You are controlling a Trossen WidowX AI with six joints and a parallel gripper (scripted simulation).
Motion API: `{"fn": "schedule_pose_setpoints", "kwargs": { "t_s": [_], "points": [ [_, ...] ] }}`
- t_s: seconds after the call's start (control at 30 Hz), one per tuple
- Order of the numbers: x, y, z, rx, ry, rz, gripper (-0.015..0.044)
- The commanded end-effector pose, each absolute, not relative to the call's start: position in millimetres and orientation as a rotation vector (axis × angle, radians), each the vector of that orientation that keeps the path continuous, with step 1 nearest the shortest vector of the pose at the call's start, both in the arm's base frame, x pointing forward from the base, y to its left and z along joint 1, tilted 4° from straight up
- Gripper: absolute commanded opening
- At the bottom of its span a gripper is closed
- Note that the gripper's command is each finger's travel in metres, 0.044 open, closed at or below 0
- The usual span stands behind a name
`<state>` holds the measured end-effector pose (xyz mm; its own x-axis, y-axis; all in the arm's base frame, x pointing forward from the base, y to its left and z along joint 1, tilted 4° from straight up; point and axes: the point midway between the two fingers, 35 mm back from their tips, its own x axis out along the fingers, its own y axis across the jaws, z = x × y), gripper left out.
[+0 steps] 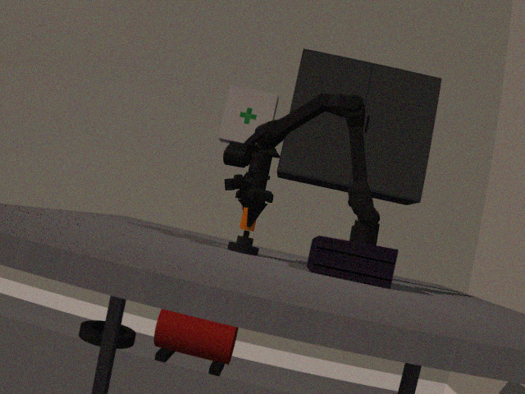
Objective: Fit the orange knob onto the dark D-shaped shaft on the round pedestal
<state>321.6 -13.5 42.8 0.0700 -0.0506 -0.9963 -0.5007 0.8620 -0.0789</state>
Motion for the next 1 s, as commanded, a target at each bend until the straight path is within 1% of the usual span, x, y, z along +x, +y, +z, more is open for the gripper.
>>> {"fn": "schedule_pose_setpoints", "kwargs": {
  "t_s": [0.0,0.97],
  "points": [
    [321.8,-12.8,42.4,-0.469,1.470,0.367,0.0000],
    [319.9,-13.0,40.1,-0.469,1.471,0.367,0.0000]
  ]
}}
